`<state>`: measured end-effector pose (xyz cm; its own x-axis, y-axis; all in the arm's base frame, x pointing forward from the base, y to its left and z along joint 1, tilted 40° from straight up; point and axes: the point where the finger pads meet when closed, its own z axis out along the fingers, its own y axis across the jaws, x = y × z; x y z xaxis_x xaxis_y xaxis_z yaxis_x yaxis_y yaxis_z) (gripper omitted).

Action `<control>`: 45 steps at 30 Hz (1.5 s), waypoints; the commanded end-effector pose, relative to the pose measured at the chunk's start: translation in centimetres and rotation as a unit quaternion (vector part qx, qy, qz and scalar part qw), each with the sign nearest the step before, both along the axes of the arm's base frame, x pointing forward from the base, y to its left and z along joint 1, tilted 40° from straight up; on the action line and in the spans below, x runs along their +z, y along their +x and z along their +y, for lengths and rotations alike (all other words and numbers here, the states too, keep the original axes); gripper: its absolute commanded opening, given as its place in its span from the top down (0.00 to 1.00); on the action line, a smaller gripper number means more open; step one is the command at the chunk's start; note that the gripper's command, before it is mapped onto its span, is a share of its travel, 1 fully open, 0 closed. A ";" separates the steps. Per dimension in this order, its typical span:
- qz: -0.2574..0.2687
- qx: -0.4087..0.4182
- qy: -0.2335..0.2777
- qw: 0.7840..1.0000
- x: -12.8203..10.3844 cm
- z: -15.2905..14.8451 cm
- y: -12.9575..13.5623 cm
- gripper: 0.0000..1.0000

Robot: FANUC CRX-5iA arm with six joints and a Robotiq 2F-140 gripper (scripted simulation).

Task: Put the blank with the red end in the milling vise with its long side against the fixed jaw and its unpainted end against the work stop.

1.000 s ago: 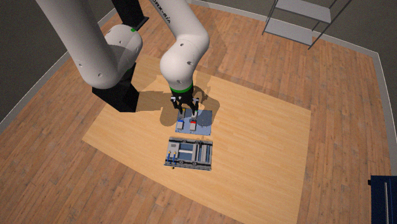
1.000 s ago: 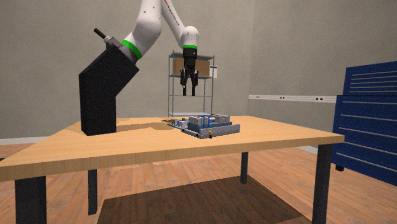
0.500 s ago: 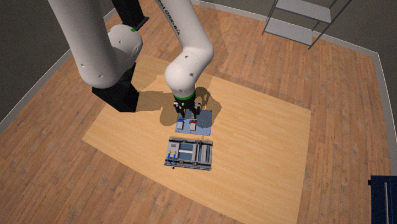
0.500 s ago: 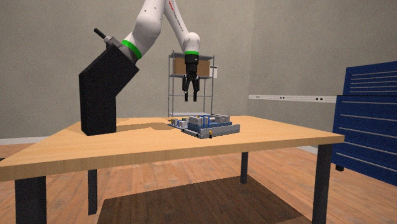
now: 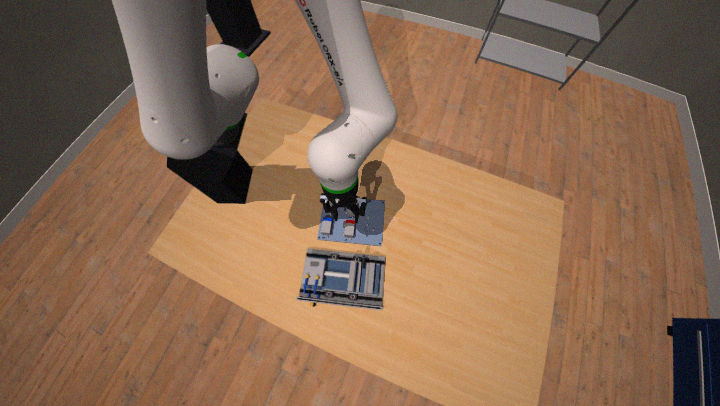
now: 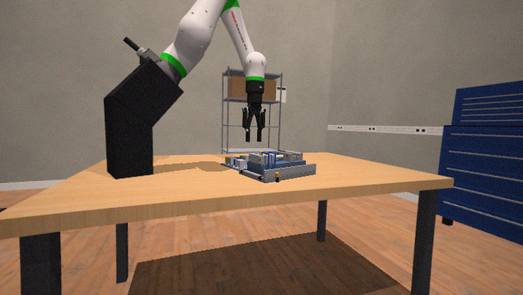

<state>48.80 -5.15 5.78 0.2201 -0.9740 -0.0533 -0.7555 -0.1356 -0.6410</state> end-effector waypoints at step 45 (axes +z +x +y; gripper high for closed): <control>-0.001 0.002 0.002 1.000 -2.1 -0.1 3.0 0.51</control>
<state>51.78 -5.19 3.58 0.2235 -0.9731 -0.0566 -0.7544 -0.1359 -0.6422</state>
